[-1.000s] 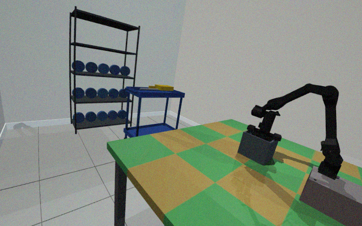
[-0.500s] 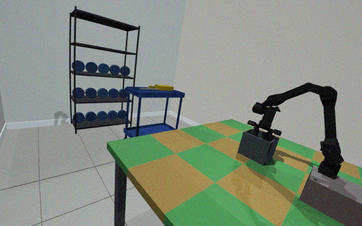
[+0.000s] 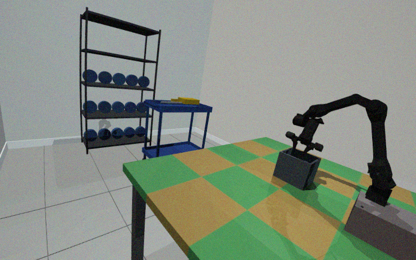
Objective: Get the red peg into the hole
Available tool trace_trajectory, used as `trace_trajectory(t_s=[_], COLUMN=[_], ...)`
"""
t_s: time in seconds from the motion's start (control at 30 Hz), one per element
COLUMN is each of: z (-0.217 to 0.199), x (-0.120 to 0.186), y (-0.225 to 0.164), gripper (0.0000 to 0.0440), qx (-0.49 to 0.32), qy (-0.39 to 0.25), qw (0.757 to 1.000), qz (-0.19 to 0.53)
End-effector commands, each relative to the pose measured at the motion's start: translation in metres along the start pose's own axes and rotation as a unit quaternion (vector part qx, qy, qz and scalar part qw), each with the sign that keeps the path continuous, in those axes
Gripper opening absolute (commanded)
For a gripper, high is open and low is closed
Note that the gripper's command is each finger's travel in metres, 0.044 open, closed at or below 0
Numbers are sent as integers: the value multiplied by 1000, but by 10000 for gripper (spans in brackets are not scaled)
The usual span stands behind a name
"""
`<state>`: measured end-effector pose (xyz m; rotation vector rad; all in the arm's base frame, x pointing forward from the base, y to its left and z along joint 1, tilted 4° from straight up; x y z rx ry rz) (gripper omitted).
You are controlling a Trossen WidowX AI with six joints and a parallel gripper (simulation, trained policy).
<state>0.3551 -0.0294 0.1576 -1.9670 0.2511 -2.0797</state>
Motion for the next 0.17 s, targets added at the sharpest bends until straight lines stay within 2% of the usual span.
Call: trace_trajectory(t_s=[0.0,0.13], z=[2,4], x=[6,13], y=[2,5], gripper=[205,210], qx=[0,-2], qy=[6,13], qw=[1000,1000], qz=[11,20])
Point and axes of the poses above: the point midway between the two fingers, 35 mm back from their tips, its own x axis back along the fingers, its own z axis across the jaws, y = z × x, the point moved 8 cm from there along x, back along the fingers, and after that the axes turned 11 degrees about -x, right-handed, at the moved point
